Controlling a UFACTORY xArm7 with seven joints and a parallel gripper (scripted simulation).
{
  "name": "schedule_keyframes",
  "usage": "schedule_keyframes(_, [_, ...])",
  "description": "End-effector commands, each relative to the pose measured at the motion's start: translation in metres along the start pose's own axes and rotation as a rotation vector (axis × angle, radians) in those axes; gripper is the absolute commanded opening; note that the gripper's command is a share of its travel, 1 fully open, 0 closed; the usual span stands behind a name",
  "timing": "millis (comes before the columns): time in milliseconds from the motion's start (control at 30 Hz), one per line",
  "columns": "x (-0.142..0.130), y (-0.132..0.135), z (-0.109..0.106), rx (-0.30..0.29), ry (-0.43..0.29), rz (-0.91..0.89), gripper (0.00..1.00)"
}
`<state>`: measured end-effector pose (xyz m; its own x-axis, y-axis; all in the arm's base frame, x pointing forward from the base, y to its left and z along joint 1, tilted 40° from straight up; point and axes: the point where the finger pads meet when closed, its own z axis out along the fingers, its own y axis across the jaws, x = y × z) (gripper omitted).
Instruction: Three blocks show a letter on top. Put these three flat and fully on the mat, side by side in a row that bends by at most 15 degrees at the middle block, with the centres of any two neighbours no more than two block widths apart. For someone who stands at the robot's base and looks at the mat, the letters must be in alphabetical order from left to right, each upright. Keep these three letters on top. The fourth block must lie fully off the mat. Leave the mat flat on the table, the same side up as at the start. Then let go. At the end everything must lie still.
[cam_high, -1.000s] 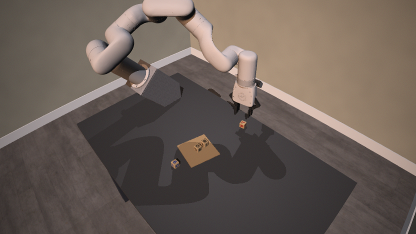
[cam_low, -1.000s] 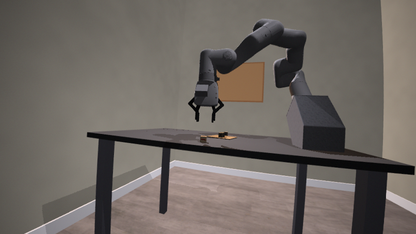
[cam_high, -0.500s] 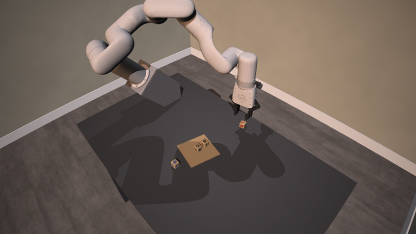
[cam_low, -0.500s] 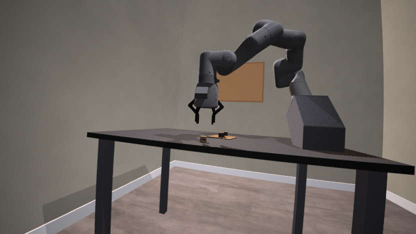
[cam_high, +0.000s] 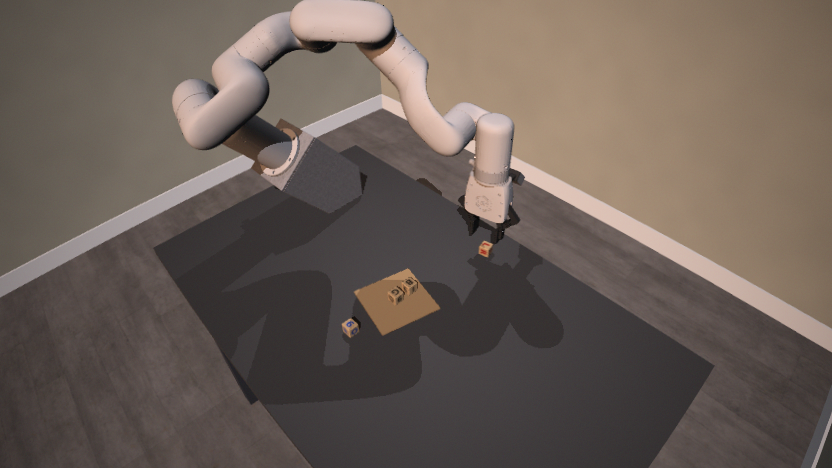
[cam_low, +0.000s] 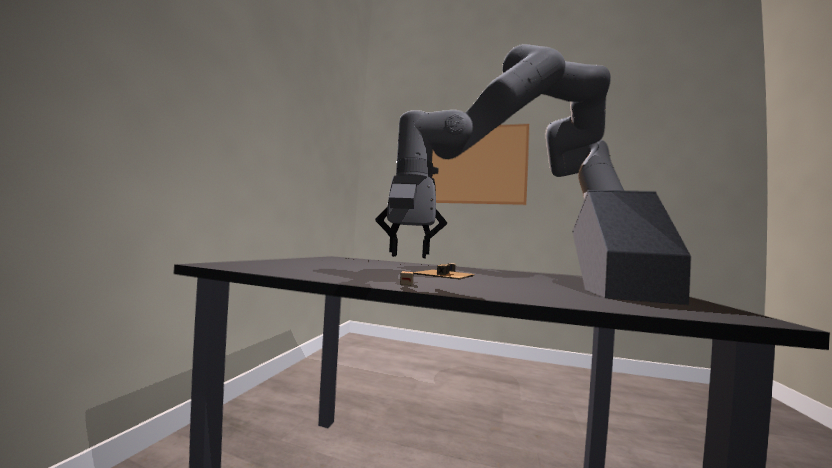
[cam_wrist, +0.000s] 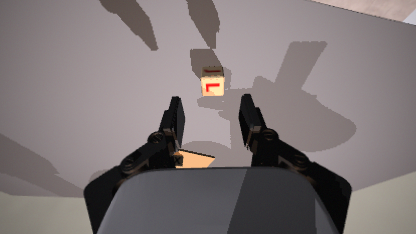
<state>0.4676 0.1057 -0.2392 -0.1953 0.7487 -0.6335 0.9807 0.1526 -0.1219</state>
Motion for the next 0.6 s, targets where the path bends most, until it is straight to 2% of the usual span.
schedule_keyframes(0, [0.001, 0.002, 0.003, -0.005, 0.002, 0.0, 0.63])
schedule_keyframes(567, [0.001, 0.002, 0.02, -0.004, 0.002, 0.0, 0.63])
